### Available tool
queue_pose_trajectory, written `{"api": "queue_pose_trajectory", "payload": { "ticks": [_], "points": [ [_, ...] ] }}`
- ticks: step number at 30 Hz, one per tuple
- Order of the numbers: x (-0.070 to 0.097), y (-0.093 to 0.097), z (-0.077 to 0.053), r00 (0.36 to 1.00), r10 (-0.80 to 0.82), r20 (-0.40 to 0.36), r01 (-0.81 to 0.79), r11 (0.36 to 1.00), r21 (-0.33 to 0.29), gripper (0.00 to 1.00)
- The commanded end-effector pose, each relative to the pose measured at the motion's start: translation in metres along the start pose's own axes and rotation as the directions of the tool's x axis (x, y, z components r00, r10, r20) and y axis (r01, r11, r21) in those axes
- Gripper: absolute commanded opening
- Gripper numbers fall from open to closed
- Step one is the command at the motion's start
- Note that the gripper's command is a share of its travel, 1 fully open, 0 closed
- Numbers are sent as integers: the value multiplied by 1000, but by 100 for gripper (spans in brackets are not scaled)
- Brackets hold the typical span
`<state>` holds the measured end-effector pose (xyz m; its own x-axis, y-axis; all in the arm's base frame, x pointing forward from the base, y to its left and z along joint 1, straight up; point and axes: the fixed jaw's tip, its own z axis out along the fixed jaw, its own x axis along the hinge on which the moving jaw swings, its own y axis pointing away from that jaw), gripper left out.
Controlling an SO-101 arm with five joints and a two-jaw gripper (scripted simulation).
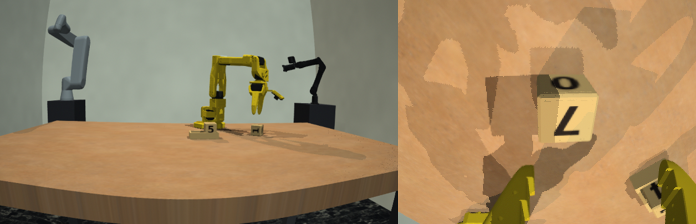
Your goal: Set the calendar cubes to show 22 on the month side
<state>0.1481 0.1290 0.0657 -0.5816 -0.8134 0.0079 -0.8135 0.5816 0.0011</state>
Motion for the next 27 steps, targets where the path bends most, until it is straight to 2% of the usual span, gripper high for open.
{"api": "queue_pose_trajectory", "payload": {
  "ticks": [1, 27],
  "points": [
    [-5, -3, -19, 997, -2, 72, 0, 1000, 19, 36],
    [-6, -3, -21, 997, -2, 81, 0, 1000, 22, 36]
  ]
}}
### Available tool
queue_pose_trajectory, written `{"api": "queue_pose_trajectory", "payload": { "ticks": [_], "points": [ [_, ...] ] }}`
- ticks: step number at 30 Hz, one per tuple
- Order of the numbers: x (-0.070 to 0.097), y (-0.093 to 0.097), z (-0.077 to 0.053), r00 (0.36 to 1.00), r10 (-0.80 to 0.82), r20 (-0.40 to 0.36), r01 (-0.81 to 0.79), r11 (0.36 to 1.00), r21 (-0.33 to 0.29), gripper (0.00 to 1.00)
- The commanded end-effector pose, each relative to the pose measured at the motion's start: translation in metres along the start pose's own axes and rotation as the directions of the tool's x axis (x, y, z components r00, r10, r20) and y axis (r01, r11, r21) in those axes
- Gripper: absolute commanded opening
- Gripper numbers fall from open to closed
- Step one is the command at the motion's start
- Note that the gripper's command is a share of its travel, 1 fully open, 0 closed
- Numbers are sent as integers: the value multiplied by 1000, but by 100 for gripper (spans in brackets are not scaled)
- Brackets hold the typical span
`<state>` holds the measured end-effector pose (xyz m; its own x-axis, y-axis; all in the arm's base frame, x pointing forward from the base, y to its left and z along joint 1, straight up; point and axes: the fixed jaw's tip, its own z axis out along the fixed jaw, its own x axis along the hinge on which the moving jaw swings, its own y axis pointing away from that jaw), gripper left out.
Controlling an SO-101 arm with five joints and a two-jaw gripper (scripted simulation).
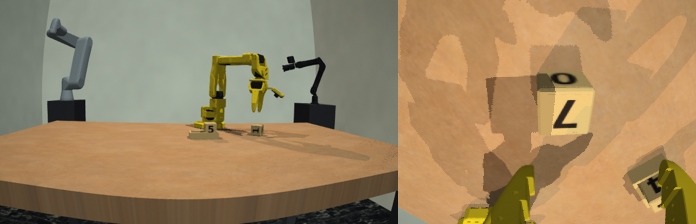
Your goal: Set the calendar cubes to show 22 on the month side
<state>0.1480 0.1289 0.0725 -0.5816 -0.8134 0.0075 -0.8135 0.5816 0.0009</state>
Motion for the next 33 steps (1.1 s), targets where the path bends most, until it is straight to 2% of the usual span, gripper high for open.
{"api": "queue_pose_trajectory", "payload": {
  "ticks": [1, 5, 11, 13, 17, 21, 25, 33],
  "points": [
    [-6, -3, -16, 996, -2, 88, 0, 1000, 24, 36],
    [-7, -3, -27, 989, -4, 149, -2, 999, 41, 36],
    [-8, -4, -56, 952, -14, 306, -13, 996, 86, 35],
    [-8, -4, -56, 952, -14, 306, -13, 996, 86, 35],
    [-6, -3, -77, 911, -26, 413, -24, 993, 117, 35],
    [-2, -2, -92, 873, -37, 487, -35, 990, 138, 35],
    [0, -2, -99, 854, -42, 519, -41, 988, 147, 35],
    [0, -1, -99, 852, -44, 522, -41, 988, 149, 35]
  ]
}}
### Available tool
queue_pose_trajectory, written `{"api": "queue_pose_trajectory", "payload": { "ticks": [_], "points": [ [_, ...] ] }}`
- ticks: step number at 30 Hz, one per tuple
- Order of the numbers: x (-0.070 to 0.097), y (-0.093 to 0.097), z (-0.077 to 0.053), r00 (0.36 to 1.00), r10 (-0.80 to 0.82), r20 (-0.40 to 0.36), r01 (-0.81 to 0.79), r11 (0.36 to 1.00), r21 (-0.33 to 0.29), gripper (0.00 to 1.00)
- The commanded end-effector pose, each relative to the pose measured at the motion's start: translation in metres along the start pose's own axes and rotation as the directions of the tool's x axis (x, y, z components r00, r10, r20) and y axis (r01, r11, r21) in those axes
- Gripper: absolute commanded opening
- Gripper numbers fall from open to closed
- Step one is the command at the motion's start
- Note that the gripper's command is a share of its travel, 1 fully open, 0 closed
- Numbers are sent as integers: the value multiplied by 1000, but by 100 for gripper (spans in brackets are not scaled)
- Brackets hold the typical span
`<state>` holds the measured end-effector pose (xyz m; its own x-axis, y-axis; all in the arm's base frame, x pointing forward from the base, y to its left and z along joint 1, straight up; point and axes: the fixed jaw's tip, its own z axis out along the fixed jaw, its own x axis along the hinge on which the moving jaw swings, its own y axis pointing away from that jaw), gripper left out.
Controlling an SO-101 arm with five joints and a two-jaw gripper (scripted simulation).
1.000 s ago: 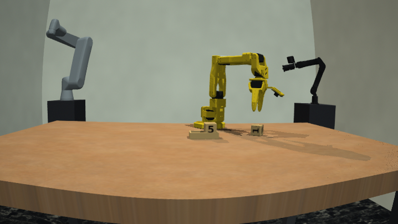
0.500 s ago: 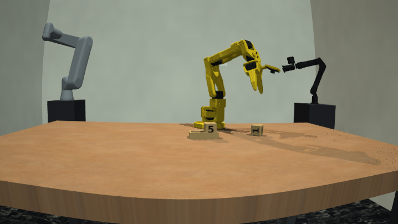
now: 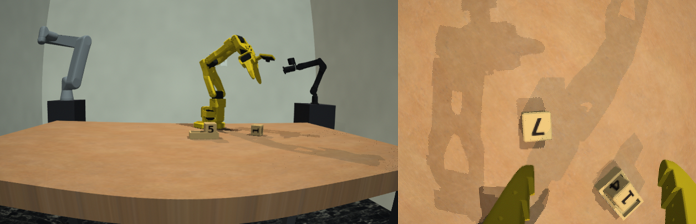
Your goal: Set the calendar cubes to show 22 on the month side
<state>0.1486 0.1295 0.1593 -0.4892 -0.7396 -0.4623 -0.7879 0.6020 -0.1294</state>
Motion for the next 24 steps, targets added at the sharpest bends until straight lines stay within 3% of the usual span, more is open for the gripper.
{"api": "queue_pose_trajectory", "payload": {
  "ticks": [1, 14, 24],
  "points": [
    [-6, -3, -11, 998, -4, 62, 3, 1000, 21, 35],
    [-4, -4, -10, 994, -93, 59, 91, 995, 28, 35],
    [0, -6, -7, 944, -326, 47, 324, 945, 47, 35]
  ]
}}
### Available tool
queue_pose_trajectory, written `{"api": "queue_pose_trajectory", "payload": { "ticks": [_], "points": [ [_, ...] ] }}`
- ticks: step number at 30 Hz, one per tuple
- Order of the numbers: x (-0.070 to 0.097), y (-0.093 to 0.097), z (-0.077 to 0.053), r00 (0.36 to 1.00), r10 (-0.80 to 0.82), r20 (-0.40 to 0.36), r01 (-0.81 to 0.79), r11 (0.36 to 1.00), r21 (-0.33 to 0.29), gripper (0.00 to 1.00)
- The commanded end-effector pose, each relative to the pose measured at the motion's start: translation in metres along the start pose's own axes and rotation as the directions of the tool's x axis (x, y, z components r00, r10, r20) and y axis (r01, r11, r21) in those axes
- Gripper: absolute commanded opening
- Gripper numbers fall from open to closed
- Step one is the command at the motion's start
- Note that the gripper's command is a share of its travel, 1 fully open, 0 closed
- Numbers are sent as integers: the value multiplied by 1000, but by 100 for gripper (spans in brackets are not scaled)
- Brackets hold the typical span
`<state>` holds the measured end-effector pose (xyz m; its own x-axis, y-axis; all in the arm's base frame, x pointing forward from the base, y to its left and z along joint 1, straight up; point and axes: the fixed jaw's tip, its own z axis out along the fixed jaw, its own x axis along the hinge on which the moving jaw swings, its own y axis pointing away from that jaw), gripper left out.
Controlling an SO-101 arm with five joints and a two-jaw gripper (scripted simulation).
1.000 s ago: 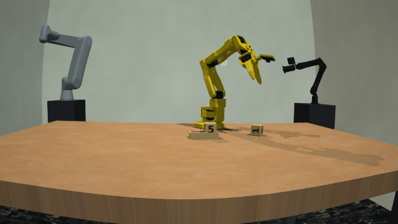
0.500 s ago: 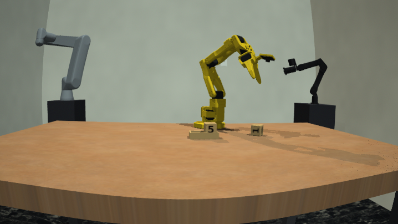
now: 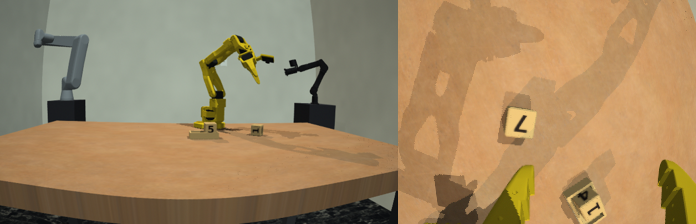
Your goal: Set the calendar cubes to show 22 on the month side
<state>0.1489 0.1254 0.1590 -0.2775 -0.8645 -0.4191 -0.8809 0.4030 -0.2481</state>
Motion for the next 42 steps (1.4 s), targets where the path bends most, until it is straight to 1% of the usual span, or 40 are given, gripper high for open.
{"api": "queue_pose_trajectory", "payload": {
  "ticks": [1, 5, 7, 12, 17, 22, 24, 32, 37, 39, 41, 42],
  "points": [
    [-1, -4, -6, 993, -113, 43, 111, 993, 39, 35],
    [2, -5, -4, 968, -248, 35, 246, 968, 47, 35],
    [2, -5, -4, 968, -248, 35, 246, 968, 47, 35],
    [5, -6, -2, 905, -425, 21, 424, 904, 55, 35],
    [9, -8, 0, 805, -593, 5, 592, 804, 60, 35],
    [13, -9, 3, 680, -733, -11, 732, 678, 61, 35],
    [13, -9, 3, 680, -733, -11, 732, 678, 61, 35],
    [17, -12, 6, 472, -881, -33, 881, 470, 56, 35],
    [19, -13, 7, 367, -929, -42, 930, 365, 51, 35],
    [20, -13, 7, 334, -942, -45, 942, 332, 49, 35],
    [20, -13, 7, 334, -942, -45, 942, 332, 49, 35],
    [20, -13, 8, 320, -946, -46, 947, 317, 48, 35]
  ]
}}
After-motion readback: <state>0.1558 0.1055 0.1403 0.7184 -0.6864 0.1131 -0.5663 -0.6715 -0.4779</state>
